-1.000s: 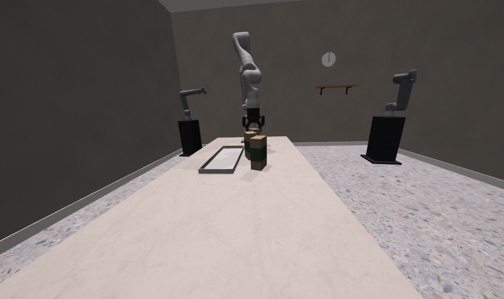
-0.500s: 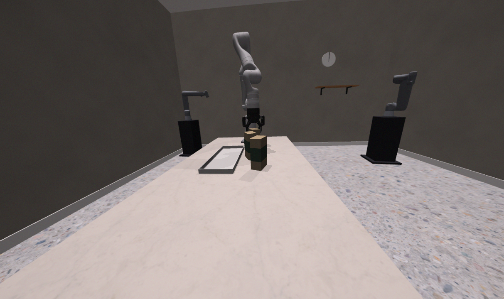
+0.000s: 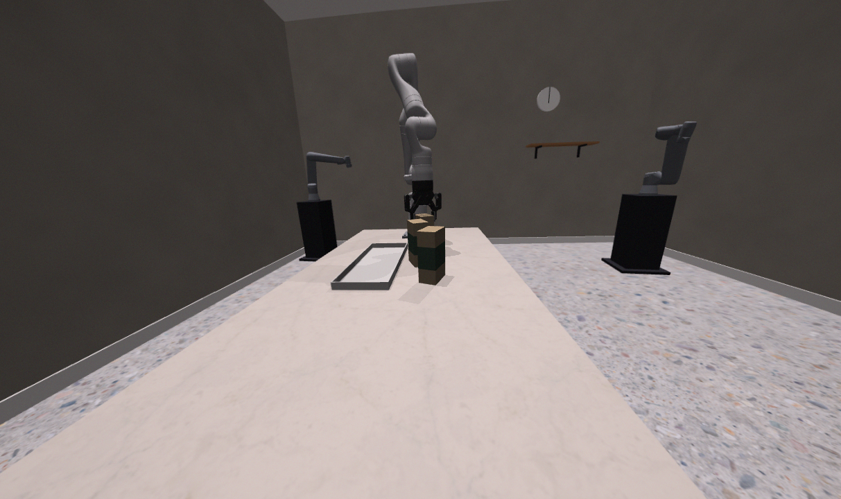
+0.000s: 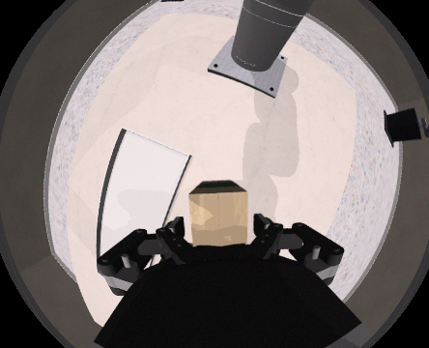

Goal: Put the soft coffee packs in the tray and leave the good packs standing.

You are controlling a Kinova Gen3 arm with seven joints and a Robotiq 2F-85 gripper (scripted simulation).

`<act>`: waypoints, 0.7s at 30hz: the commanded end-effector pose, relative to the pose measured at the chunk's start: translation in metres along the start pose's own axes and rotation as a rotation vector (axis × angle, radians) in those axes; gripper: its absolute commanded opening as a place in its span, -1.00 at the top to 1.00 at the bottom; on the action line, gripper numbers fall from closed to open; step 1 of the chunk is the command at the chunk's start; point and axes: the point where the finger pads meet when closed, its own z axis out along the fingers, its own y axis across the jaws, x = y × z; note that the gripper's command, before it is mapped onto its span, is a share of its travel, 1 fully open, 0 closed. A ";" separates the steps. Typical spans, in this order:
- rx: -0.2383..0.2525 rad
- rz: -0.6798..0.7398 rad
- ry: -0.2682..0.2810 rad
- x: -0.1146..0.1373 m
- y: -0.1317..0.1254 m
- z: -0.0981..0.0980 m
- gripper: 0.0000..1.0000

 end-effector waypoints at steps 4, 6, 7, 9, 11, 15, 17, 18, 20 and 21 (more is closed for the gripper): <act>0.001 0.000 -0.001 0.000 0.000 0.000 -0.66; 0.001 0.000 -0.001 0.000 0.000 0.000 -0.66; 0.001 0.000 -0.001 0.000 0.000 0.000 -0.66; 0.001 0.000 -0.001 0.000 0.000 0.000 -0.66; 0.001 0.000 -0.001 0.000 0.000 -0.001 -0.66; 0.001 0.000 -0.001 0.000 0.000 -0.006 -0.66; 0.001 0.000 -0.001 0.000 0.000 -0.011 -0.66; 0.001 0.000 -0.001 0.000 0.000 -0.011 -0.66; 0.001 0.000 -0.001 0.000 0.000 -0.015 -0.66; 0.001 0.000 -0.001 0.000 0.000 -0.019 -0.66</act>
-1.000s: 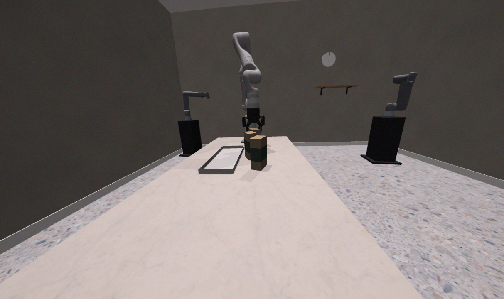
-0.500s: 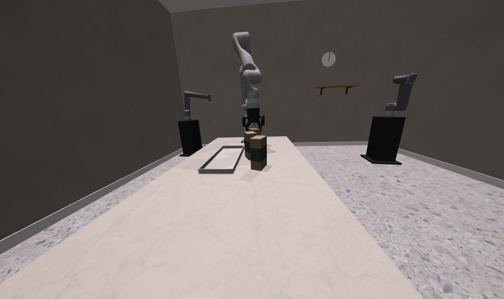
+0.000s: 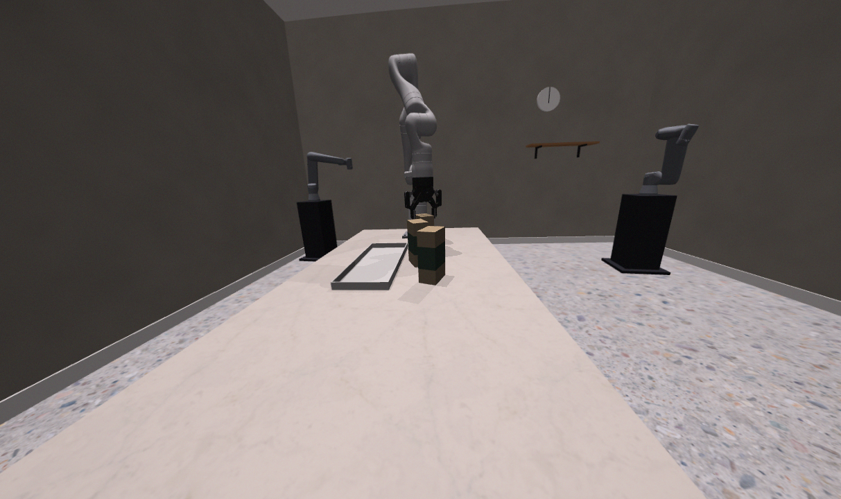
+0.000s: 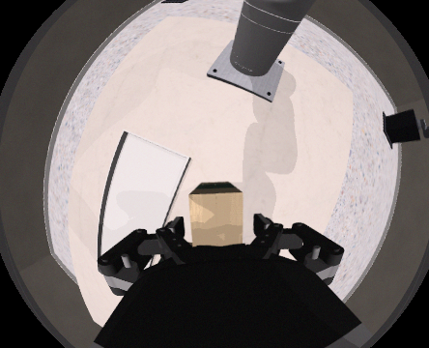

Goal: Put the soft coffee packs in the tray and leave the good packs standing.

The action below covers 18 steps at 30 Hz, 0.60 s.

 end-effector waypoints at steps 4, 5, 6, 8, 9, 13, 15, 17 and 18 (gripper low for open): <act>0.006 0.004 -0.012 -0.002 -0.002 -0.027 -0.66; 0.006 0.004 -0.012 -0.002 -0.002 -0.033 -0.66; 0.006 0.004 -0.012 -0.002 -0.002 -0.038 -0.66; 0.006 0.004 -0.012 -0.002 -0.002 -0.047 -0.66; 0.006 0.004 -0.012 -0.002 -0.002 -0.051 -0.66; 0.006 0.004 -0.012 -0.002 -0.002 -0.063 -0.66; 0.006 0.004 -0.012 -0.002 -0.002 -0.063 -0.66; 0.006 0.004 -0.012 -0.002 -0.002 -0.066 -0.66; 0.006 0.004 -0.012 -0.002 -0.002 -0.066 -0.66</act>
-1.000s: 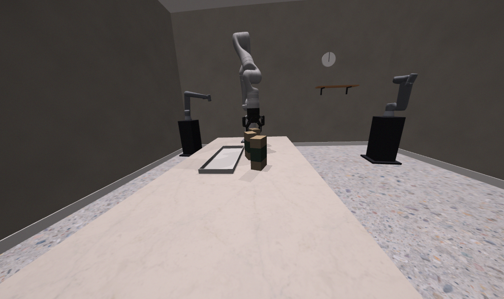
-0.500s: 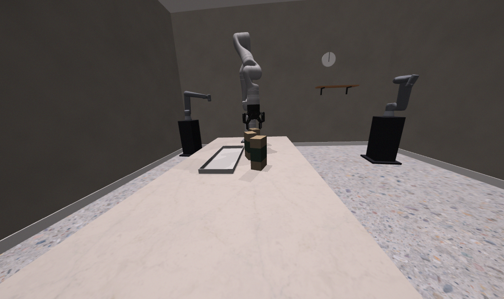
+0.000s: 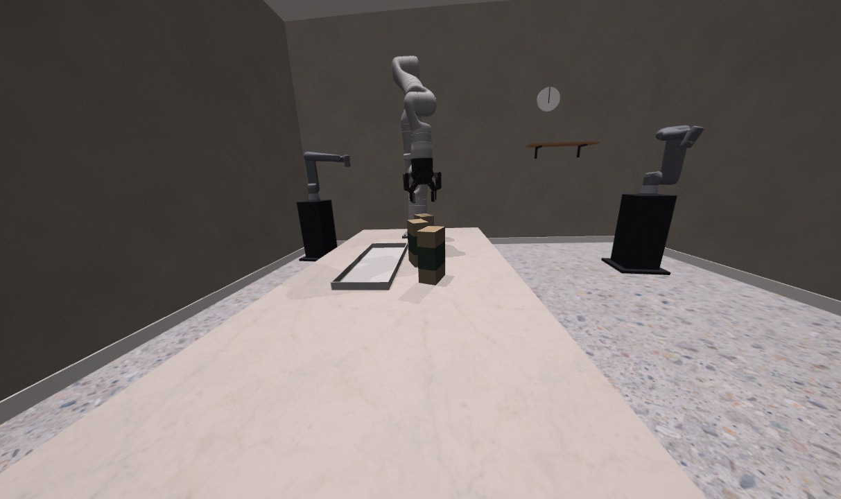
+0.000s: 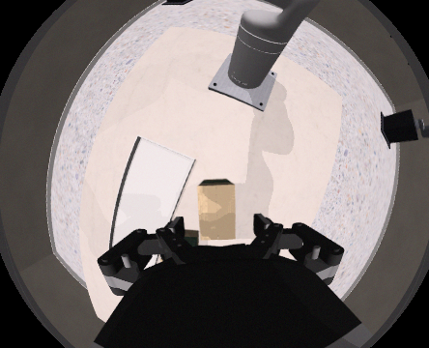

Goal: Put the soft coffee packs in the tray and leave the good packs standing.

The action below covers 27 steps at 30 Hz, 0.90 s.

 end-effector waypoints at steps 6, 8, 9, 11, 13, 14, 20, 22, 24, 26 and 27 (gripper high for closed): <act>0.005 0.002 -0.008 -0.001 -0.001 -0.004 -0.66; 0.005 0.002 -0.008 -0.001 -0.001 -0.004 -0.66; 0.005 0.002 -0.008 -0.002 -0.001 -0.004 -0.66; 0.004 0.004 -0.009 -0.005 -0.003 -0.005 -0.66; 0.004 0.006 -0.009 -0.010 -0.005 -0.005 -0.66; 0.004 0.006 -0.009 -0.010 -0.005 -0.005 -0.66; -0.001 0.038 -0.011 -0.069 -0.037 -0.009 -0.66; 0.000 0.053 -0.011 -0.090 -0.051 -0.008 -0.66; 0.002 0.065 -0.010 -0.106 -0.062 -0.007 -0.66; 0.004 0.072 -0.009 -0.115 -0.069 -0.006 -0.66; 0.005 0.074 -0.009 -0.118 -0.070 -0.005 -0.66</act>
